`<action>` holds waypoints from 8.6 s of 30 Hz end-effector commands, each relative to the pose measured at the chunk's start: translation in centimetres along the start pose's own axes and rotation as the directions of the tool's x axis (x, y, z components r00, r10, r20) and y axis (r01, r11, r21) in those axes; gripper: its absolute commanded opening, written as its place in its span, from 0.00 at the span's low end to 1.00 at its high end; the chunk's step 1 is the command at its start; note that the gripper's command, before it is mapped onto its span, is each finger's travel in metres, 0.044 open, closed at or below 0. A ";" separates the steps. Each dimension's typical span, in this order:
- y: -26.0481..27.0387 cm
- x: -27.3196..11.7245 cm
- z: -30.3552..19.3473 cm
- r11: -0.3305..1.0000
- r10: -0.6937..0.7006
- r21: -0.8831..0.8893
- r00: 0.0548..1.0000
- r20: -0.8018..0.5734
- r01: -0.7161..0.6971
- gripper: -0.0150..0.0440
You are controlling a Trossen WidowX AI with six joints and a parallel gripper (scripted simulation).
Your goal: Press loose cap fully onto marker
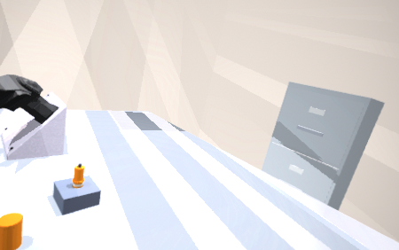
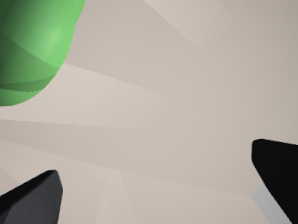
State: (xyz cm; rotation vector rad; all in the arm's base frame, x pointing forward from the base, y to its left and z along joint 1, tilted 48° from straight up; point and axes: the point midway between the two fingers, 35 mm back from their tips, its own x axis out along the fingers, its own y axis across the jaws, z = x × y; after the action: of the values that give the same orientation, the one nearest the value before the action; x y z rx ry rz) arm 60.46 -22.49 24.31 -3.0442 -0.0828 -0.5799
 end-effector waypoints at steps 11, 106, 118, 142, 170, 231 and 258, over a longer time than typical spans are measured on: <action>-3.2 -2.3 9.7 0.618 0.319 0.460 0.738 0.595 -0.638 0.69; -5.6 -31.1 9.2 -0.243 0.749 -0.294 -0.371 0.549 -0.925 0.49; -6.1 -30.7 8.9 -0.243 0.748 -0.294 -0.371 0.550 -0.925 0.25; -11.2 -28.9 6.2 -0.241 0.744 -0.294 -0.371 0.555 -0.925 0.25; -21.6 -34.2 9.3 -0.242 0.737 -0.299 -0.375 0.562 -0.923 0.25; -18.7 -37.7 12.8 -0.243 0.745 -0.297 -0.374 0.553 -0.924 0.25; -18.7 -37.7 12.8 -0.243 0.745 -0.297 -0.374 0.553 -0.924 0.25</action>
State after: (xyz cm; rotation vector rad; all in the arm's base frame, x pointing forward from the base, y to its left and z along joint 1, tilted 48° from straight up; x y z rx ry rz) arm 29.01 -4.77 -0.76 -1.5946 1.8855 0.5531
